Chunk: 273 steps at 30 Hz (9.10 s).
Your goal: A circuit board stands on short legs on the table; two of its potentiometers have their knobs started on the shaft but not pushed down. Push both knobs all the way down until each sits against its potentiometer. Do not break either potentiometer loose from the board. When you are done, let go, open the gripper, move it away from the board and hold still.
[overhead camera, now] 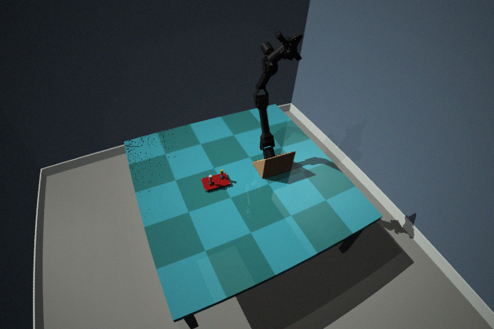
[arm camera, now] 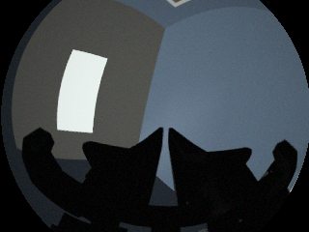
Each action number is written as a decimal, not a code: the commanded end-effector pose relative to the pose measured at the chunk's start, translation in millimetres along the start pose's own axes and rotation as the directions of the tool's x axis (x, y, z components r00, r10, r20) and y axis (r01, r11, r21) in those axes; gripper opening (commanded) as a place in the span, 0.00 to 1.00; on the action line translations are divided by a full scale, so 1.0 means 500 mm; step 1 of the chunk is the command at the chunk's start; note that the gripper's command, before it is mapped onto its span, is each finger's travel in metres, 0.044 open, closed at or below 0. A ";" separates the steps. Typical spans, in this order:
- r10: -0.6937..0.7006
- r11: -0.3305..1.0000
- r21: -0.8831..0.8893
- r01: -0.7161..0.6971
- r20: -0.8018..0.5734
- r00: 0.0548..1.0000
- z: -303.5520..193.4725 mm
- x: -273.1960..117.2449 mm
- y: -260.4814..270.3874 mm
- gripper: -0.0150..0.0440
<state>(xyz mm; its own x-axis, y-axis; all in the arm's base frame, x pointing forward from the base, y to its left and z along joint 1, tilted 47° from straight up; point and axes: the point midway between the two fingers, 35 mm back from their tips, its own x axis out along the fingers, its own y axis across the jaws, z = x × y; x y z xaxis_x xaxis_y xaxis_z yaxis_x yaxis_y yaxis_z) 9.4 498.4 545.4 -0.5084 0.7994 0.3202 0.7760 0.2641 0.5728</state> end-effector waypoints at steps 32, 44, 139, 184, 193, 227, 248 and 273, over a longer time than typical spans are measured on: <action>0.268 0.934 -0.356 -0.023 0.656 0.705 0.414 -0.282 0.155 0.25; 0.274 0.922 -0.365 0.131 0.852 0.445 0.541 -0.456 0.167 0.25; -0.679 -0.314 0.858 0.407 0.097 -0.728 0.411 -1.482 -0.350 0.25; -0.678 -0.314 0.858 0.406 0.096 -0.729 0.416 -1.519 -0.385 0.25; -0.678 -0.314 0.858 0.406 0.096 -0.729 0.416 -1.519 -0.384 0.25; -0.678 -0.315 0.858 0.405 0.095 -0.729 0.418 -1.536 -0.400 0.25; -0.678 -0.315 0.859 0.405 0.095 -0.729 0.419 -1.548 -0.411 0.25; -0.678 -0.315 0.859 0.404 0.095 -0.729 0.421 -1.563 -0.425 0.25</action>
<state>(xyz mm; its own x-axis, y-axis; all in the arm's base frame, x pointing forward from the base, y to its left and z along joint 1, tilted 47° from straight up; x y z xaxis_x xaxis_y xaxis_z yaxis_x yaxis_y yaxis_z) 319.8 -53.6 24.2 -0.0969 -0.7082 -0.6994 -0.1504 0.7050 -0.6931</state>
